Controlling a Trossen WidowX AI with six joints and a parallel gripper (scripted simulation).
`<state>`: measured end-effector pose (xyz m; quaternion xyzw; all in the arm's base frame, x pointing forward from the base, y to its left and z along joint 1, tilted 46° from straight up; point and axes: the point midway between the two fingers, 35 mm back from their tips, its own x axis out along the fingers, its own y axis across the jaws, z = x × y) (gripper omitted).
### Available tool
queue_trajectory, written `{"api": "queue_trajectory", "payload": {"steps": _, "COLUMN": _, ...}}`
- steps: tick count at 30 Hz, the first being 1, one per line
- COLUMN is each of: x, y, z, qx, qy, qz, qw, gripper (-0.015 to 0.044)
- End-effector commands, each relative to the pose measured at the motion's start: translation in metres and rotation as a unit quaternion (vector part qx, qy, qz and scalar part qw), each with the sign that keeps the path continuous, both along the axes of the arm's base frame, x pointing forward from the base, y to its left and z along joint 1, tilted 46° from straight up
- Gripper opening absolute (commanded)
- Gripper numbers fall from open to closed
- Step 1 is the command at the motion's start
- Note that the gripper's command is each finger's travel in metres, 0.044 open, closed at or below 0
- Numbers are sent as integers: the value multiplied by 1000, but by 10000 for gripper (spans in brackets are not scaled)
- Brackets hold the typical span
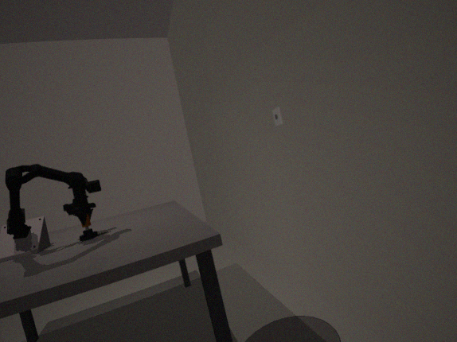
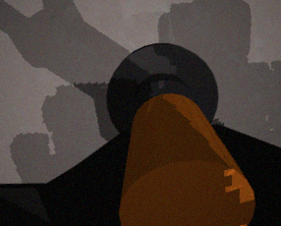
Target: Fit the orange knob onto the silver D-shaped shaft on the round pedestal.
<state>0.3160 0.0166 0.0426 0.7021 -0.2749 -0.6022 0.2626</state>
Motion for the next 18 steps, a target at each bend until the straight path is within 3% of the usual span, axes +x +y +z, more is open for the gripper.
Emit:
{"api": "queue_trajectory", "payload": {"steps": 1, "x": -1, "y": 0, "z": 0, "qx": -5, "qy": 28, "qz": 30, "qw": 999, "gripper": 0}}
{"api": "queue_trajectory", "payload": {"steps": 18, "x": 1, "y": -2, "z": -2, "qx": -5, "qy": 28, "qz": 30, "qw": 999, "gripper": 0}}
